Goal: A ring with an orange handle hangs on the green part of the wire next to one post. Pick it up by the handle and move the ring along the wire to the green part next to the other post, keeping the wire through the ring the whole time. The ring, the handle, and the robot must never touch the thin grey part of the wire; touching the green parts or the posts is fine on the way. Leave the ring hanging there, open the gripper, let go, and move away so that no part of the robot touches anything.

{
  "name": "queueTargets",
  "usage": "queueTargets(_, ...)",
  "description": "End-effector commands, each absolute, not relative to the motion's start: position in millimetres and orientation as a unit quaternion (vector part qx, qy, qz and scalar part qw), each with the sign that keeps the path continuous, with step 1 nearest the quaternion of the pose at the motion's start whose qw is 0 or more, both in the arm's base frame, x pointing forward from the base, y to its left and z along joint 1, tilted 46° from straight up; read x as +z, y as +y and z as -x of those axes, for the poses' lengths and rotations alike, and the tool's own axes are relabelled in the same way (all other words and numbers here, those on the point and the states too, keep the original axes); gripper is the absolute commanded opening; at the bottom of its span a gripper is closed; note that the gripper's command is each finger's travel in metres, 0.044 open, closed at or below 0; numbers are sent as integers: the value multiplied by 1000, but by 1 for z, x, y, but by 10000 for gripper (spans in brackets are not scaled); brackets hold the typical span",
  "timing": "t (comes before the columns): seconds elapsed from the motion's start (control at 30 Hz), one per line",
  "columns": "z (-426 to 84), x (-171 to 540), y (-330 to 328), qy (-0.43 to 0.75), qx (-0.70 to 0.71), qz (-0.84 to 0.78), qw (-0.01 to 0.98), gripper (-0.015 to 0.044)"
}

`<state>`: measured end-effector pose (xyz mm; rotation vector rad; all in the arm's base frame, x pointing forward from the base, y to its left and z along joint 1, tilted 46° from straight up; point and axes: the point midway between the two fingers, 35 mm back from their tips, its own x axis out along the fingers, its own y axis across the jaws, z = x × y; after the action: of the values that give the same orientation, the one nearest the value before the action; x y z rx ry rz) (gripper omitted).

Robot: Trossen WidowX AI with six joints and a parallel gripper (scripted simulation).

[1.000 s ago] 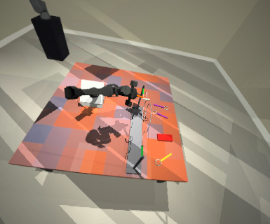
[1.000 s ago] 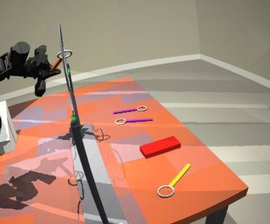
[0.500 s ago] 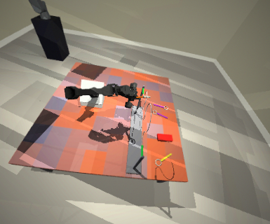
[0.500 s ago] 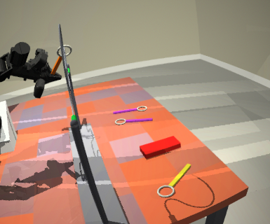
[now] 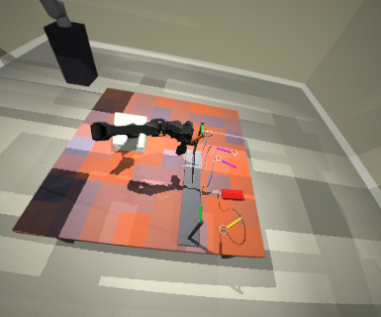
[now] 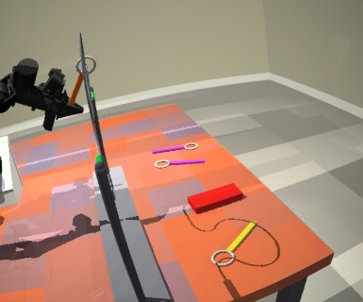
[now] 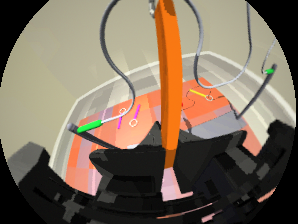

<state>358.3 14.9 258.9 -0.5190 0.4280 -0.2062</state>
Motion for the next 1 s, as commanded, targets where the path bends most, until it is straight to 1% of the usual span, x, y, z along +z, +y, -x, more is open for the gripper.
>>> queueTargets(0.0, -358, 263, 9, 202, -115, 299, 925, -150)
queueTargets(0.47, -359, 277, -6, 176, -152, 439, 868, -150)
queueTargets(0.97, -358, 297, -17, 143, -188, 576, 783, -150)
